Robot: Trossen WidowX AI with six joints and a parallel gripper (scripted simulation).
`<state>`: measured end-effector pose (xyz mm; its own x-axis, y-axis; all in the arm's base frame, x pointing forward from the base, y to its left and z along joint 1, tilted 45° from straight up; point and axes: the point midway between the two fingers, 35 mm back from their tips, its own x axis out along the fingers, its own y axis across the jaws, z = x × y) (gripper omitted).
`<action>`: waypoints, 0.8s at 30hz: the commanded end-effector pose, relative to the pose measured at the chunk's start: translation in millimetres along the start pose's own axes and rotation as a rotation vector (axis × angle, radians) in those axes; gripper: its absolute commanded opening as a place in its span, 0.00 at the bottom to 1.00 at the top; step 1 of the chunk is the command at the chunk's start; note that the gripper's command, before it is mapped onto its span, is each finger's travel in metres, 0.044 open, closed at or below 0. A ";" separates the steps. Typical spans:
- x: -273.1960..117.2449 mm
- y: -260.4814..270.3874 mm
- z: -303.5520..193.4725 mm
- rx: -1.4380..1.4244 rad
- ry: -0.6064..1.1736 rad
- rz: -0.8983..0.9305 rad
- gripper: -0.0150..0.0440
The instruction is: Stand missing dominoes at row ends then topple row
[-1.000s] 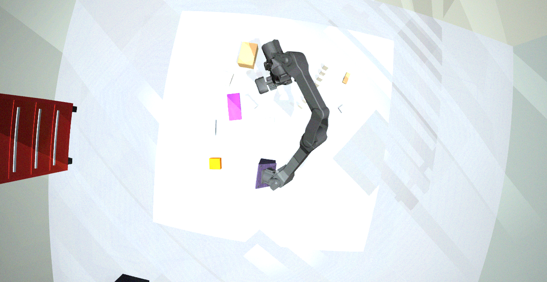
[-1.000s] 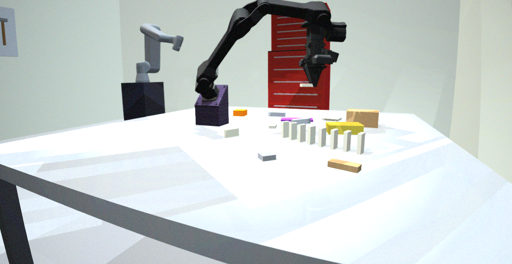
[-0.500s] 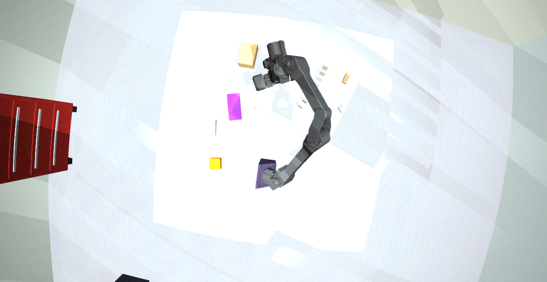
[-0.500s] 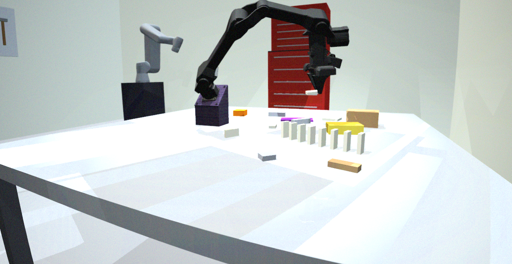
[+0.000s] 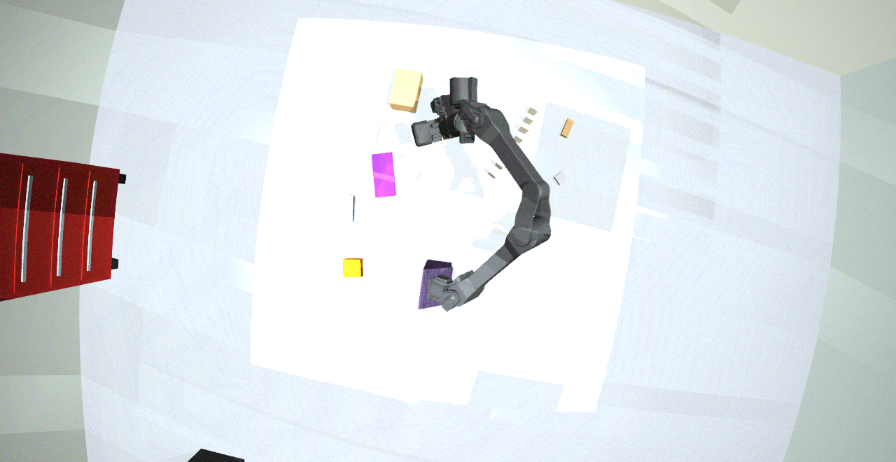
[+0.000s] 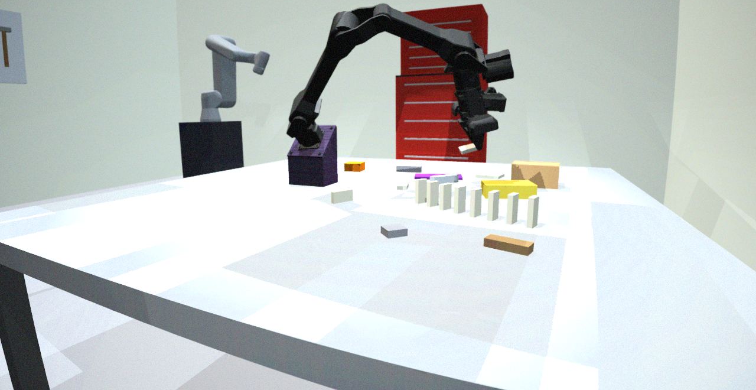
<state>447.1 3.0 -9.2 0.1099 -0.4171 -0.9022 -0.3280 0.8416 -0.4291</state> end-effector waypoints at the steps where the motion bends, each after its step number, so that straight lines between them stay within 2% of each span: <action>1: 6.6 1.3 2.4 0.001 -0.057 0.035 0.44; 24: 29.5 -2.9 10.5 -0.006 -0.410 0.145 0.44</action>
<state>460.8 -7.7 -35.4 0.3847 -0.1571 -0.9096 -0.3578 0.8830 -0.3038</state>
